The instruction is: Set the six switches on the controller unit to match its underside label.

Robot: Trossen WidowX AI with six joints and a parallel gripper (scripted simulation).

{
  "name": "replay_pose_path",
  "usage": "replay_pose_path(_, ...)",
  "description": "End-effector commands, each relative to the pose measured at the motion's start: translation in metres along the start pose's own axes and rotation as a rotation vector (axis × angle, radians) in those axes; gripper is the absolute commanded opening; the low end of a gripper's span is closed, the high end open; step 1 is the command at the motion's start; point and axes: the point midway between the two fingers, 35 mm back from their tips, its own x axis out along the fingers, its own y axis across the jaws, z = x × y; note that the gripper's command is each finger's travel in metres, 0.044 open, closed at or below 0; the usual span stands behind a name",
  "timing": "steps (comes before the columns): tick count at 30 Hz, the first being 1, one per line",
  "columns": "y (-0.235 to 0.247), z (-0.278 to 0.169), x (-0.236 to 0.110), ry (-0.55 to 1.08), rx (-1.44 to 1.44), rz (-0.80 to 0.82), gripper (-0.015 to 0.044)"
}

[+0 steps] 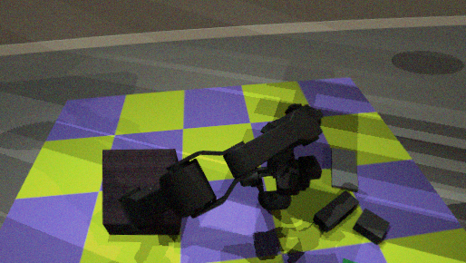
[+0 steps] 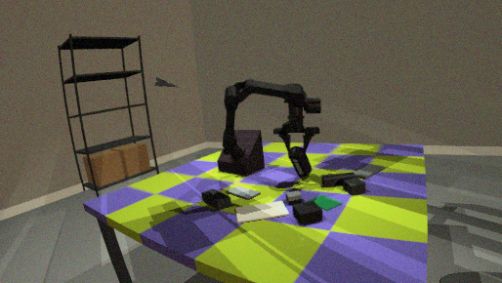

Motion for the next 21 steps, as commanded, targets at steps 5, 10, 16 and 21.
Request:
replay_pose_path(5, 0.001, -0.009, -0.003, -0.016, 0.003, -0.001, 0.0335)
replay_pose_path(10, 0.001, -0.013, -0.005, -0.027, 0.003, -0.001, 0.0335)
replay_pose_path(16, 0.001, -0.018, -0.007, -0.039, 0.003, -0.001, 0.0335)
replay_pose_path(21, 0.001, -0.022, -0.008, -0.049, 0.003, 0.0, 0.0335)
